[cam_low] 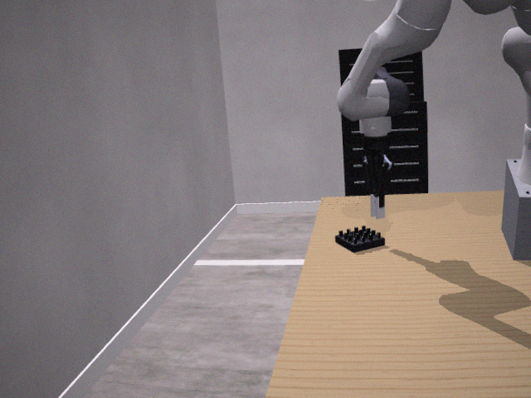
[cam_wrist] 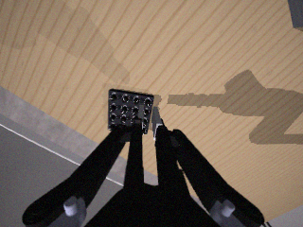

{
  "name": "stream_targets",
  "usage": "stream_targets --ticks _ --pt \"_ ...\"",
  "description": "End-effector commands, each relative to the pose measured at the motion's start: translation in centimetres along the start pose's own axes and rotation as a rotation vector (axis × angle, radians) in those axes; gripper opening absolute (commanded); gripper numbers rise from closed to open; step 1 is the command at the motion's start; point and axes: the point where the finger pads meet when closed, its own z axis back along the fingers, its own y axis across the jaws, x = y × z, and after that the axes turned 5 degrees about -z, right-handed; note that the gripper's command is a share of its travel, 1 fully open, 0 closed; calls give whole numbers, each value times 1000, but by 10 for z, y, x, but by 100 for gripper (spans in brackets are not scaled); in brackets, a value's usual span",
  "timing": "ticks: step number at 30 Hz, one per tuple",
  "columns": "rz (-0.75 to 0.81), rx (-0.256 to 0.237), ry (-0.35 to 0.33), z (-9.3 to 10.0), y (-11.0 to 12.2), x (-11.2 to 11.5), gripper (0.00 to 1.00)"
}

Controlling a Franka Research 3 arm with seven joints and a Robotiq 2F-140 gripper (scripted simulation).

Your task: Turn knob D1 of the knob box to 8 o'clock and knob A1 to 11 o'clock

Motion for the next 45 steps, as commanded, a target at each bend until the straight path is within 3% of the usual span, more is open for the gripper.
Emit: stream_targets --ticks 1,25,45 --pt "-15 2 3 0 1 0 12" --pt "-21 2 3 -2 1 0 12" --pt "-32 2 4 -20 1 0 12"
